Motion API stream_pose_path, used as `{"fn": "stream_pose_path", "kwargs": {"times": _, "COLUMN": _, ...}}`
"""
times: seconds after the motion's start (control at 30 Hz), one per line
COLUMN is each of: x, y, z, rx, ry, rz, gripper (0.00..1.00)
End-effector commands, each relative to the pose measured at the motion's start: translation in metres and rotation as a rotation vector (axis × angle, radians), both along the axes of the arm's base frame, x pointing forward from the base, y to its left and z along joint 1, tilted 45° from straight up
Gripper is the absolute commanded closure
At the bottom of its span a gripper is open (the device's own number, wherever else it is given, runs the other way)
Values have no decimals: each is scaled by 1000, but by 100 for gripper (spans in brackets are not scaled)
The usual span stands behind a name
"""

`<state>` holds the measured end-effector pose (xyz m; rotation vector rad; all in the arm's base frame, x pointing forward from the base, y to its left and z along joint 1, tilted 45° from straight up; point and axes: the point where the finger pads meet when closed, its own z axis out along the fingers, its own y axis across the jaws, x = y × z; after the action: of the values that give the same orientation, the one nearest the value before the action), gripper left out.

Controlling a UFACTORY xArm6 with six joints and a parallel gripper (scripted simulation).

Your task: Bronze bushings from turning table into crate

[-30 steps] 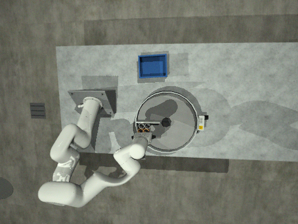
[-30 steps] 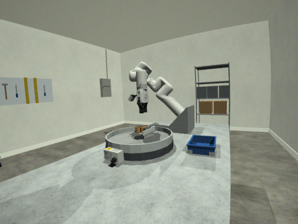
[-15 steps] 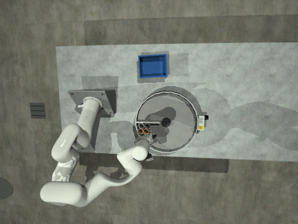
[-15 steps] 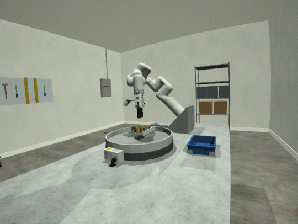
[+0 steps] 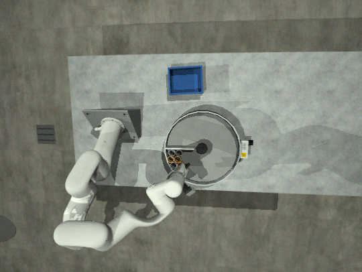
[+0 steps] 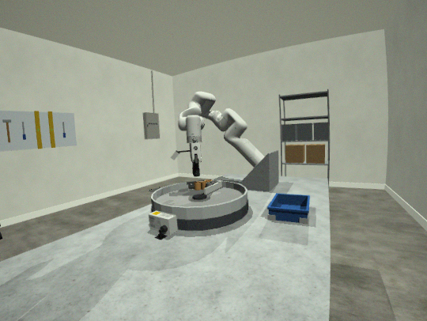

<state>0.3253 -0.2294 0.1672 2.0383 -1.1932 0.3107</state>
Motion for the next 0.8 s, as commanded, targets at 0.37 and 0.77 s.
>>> {"fn": "stream_pose_path", "kwargs": {"times": 0.37, "x": 2, "y": -9, "z": -1, "rx": 19, "ry": 42, "rz": 50, "gripper": 53}}
{"fn": "stream_pose_path", "kwargs": {"times": 0.77, "x": 2, "y": -11, "z": 1, "rx": 20, "ry": 42, "rz": 50, "gripper": 53}}
